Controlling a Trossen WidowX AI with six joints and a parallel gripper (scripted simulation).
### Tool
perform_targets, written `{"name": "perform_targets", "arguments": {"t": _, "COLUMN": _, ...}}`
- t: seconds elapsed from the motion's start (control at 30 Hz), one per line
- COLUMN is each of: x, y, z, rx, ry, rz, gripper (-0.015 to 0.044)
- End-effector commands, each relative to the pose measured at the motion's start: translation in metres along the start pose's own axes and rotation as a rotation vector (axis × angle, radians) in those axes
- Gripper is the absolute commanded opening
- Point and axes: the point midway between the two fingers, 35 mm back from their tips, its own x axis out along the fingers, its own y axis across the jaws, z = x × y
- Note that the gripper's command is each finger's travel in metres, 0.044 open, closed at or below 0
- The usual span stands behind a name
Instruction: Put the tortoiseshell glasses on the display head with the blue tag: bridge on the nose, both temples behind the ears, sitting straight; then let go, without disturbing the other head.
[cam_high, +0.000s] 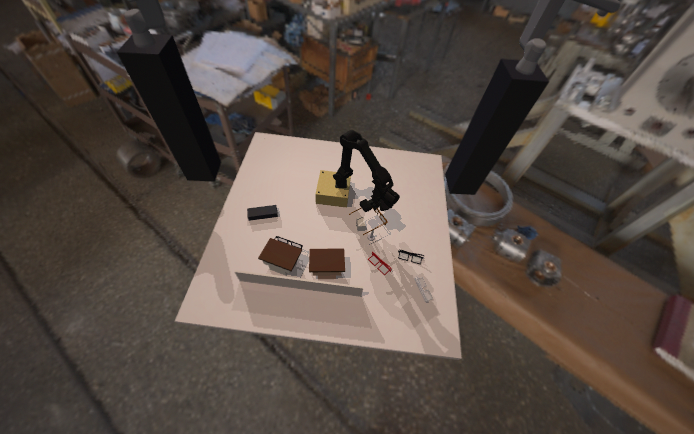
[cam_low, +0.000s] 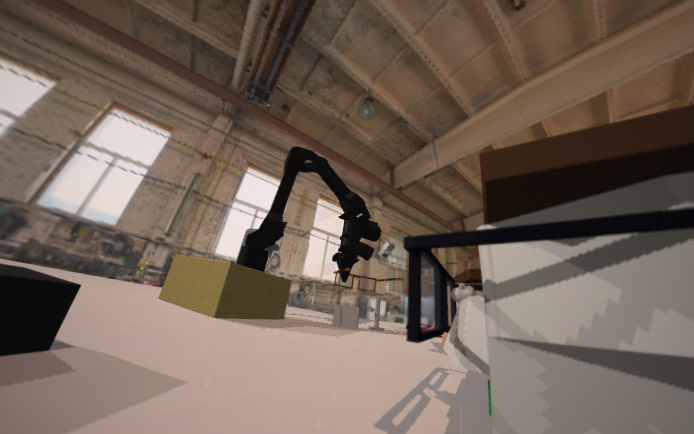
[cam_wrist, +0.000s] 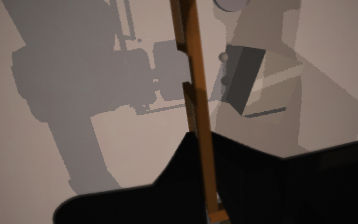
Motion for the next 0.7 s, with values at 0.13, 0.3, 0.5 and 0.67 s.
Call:
{"name": "perform_targets", "arguments": {"t": 0.13, "x": -0.006, "y": -0.029, "z": 0.011, "rx": -0.096, "ry": -0.015, "rz": 0.044, "gripper": 0.0000}}
{"name": "perform_targets", "arguments": {"t": 0.3, "x": -0.007, "y": -0.049, "z": 0.015, "rx": -0.159, "ry": -0.026, "rz": 0.068, "gripper": 0.0000}}
{"name": "perform_targets", "arguments": {"t": 0.5, "x": -0.009, "y": -0.073, "z": 0.018, "rx": -0.235, "ry": -0.049, "rz": 0.094, "gripper": 0.0000}}
{"name": "perform_targets", "arguments": {"t": 0.67, "x": -0.011, "y": -0.094, "z": 0.019, "rx": -0.298, "ry": -0.073, "rz": 0.111, "gripper": 0.0000}}
